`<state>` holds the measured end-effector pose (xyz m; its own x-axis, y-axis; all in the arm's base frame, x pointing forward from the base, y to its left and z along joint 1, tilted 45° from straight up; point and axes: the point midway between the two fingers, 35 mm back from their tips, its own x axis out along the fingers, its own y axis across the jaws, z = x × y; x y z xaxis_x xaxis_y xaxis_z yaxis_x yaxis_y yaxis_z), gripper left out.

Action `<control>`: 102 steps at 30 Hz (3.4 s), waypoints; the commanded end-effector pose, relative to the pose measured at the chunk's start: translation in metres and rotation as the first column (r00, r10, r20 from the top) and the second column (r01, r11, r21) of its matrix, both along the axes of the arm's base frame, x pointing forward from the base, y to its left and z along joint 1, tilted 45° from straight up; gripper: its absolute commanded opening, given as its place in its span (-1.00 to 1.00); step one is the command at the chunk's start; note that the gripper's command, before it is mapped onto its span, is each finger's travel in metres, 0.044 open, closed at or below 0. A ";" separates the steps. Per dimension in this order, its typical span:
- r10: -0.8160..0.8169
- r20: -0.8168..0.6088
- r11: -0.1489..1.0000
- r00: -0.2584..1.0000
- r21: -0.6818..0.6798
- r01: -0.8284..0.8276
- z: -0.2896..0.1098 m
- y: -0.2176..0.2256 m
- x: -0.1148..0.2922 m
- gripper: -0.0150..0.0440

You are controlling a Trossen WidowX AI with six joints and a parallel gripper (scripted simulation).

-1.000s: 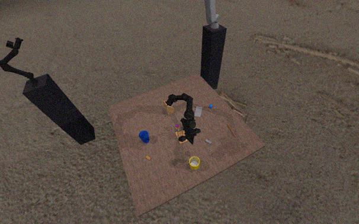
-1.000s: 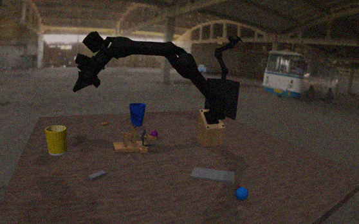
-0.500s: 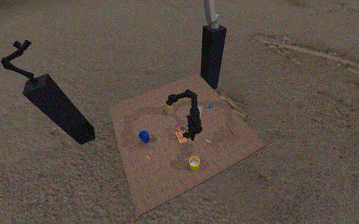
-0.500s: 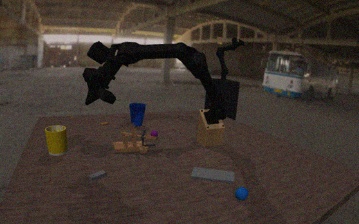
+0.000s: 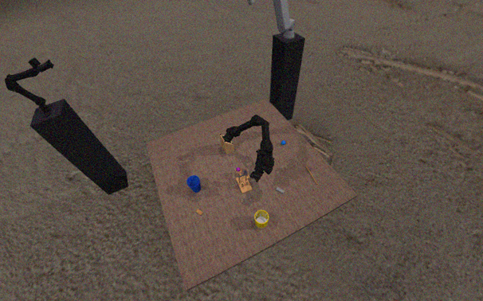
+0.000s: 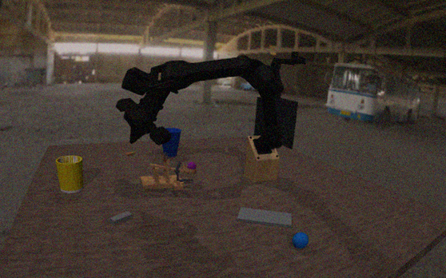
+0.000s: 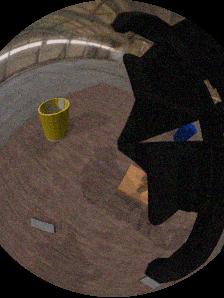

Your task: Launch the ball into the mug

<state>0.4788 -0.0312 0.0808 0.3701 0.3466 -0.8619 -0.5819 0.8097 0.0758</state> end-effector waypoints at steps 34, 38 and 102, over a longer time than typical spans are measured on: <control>0.688 -0.394 0.522 0.609 -0.315 -0.793 -0.025 0.039 -0.190 -0.49; 0.688 -0.394 0.522 0.609 -0.315 -0.793 -0.025 0.039 -0.190 -0.49; 0.690 -0.392 0.523 0.609 -0.312 -0.793 -0.099 0.111 -0.191 -0.49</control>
